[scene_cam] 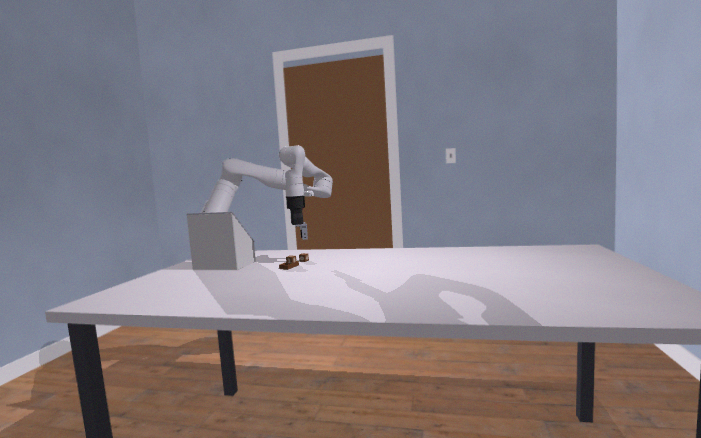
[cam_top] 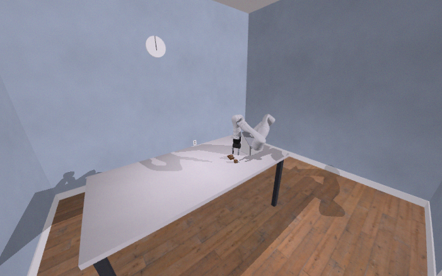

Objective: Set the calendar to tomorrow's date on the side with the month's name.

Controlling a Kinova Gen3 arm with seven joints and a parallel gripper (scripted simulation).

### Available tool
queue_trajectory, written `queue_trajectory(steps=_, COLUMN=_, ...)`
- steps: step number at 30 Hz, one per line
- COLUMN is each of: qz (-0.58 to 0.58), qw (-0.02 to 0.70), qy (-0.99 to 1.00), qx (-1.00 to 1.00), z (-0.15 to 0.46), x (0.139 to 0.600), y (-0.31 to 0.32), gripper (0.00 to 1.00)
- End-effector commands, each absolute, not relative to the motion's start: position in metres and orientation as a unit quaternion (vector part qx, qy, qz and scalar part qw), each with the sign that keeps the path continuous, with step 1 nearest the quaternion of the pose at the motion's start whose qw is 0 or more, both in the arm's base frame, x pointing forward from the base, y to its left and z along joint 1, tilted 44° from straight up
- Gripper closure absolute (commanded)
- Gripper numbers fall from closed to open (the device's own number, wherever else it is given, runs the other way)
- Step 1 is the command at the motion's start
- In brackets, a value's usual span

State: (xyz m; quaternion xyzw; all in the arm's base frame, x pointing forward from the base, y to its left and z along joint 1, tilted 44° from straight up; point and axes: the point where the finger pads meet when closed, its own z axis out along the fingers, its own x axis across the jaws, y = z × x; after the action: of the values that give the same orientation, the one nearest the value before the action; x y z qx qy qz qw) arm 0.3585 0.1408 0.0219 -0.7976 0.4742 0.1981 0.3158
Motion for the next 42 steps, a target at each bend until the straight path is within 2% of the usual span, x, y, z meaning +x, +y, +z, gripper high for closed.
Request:
queue_trajectory(steps=1, qz=0.186, qw=0.323, qy=0.446, qx=-0.814, z=0.0215, x=0.3591, y=0.1401, gripper=0.00)
queue_trajectory(steps=25, qz=0.070, qw=0.366, qy=0.155, qx=-0.915, z=0.0167, x=0.3544, y=0.1419, gripper=0.00)
queue_trajectory(steps=42, qz=0.047, qw=0.370, qy=0.097, qx=-0.923, z=0.0150, x=0.3530, y=0.1415, gripper=0.00)
